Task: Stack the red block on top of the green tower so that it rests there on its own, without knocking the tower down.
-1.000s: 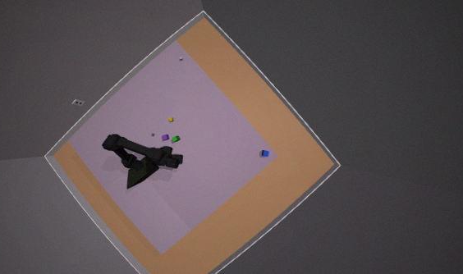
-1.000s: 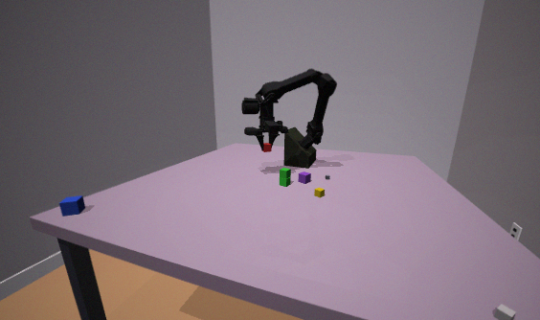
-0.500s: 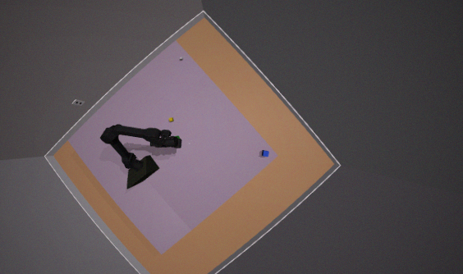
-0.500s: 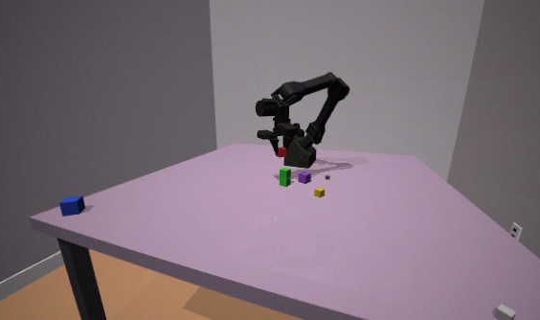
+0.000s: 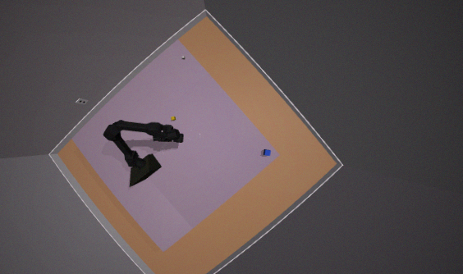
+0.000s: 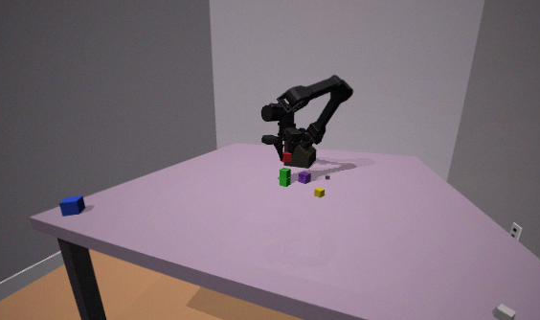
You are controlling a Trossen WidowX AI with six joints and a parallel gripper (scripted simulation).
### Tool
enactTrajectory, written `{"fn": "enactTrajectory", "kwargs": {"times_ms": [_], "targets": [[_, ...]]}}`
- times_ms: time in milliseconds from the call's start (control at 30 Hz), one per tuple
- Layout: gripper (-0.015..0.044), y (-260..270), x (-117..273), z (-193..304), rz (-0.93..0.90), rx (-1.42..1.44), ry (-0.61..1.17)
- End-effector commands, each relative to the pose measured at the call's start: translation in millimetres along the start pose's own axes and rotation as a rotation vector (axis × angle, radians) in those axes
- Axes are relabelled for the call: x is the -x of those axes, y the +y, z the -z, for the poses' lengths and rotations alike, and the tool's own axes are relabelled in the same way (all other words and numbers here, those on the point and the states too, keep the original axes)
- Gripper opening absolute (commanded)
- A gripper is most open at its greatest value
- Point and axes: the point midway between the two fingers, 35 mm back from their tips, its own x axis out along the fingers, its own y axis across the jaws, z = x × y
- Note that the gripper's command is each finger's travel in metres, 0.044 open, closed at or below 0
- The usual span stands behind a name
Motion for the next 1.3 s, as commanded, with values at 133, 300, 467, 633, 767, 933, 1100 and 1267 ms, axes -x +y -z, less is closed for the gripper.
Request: {"fn": "enactTrajectory", "kwargs": {"times_ms": [133, 300, 467, 633, 767, 933, 1100, 1267], "targets": [[0.0, 0.4, -20.6, 0.6, 0.0, -0.005, -0.007], [0.0, 1.1, -35.2, 1.4, 0.0, -0.005, -0.008], [0.0, 1.1, -34.8, 1.4, 0.0, -0.005, -0.008], [0.0, 1.1, -35.1, 1.4, 0.0, -0.005, -0.008], [0.0, 1.1, -35.1, 1.4, 0.0, -0.005, -0.008], [0.0, 1.1, -35.1, 1.4, 0.0, -0.005, -0.008], [0.0, 1.1, -35.8, 1.4, 0.0, -0.005, -0.008], [0.0, 1.1, -36.0, 1.4, 0.0, -0.005, -0.008]]}}
